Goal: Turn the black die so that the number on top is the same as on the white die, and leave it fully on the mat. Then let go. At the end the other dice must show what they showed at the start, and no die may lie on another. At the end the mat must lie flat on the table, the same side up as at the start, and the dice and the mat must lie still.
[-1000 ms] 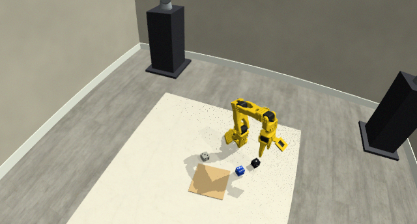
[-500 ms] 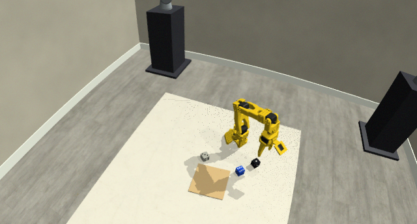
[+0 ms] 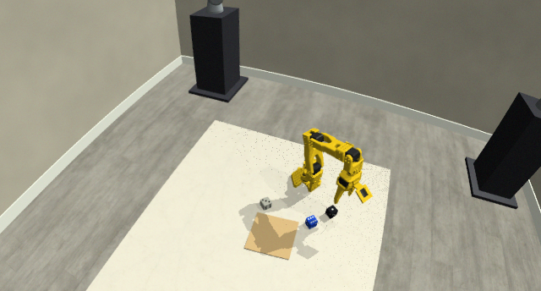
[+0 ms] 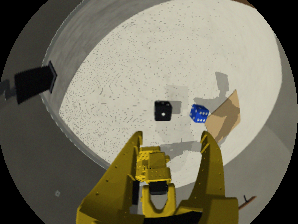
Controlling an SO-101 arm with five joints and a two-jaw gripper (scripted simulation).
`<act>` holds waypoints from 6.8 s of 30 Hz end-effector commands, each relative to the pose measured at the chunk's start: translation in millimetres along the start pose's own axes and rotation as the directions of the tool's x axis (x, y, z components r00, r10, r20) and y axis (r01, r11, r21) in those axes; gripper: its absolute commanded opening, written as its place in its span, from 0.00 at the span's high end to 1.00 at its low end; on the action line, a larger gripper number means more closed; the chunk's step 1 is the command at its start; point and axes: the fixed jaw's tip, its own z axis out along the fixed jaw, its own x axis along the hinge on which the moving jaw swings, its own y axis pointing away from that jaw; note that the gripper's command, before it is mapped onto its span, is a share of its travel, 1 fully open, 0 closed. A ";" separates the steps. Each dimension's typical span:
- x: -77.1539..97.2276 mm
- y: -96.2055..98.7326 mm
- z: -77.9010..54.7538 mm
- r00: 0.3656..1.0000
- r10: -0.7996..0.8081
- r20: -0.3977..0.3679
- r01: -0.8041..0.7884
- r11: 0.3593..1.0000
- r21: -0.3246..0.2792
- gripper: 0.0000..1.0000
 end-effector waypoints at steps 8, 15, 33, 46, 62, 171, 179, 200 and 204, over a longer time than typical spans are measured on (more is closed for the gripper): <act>2.4 0.6 23.6 0.986 0.002 -0.165 0.001 1.000 0.019 0.65; 11.8 -0.6 43.1 0.952 0.006 -0.305 0.005 0.999 0.036 0.65; 20.3 -1.6 56.2 0.915 0.010 -0.402 0.010 0.999 0.048 0.65; 20.0 -1.7 55.0 0.917 0.011 -0.399 0.009 0.999 0.048 0.65; 20.0 -1.7 55.0 0.917 0.011 -0.399 0.009 0.999 0.048 0.65; 23.4 -13.9 85.1 0.891 0.013 -0.455 0.003 0.999 0.035 0.93; 23.4 -13.9 85.1 0.891 0.013 -0.455 0.003 0.999 0.035 1.00; 17.5 -11.8 47.5 0.978 0.009 -0.210 -0.004 1.000 0.023 1.00; 18.0 -11.4 38.2 0.991 0.008 -0.136 -0.006 1.000 0.018 1.00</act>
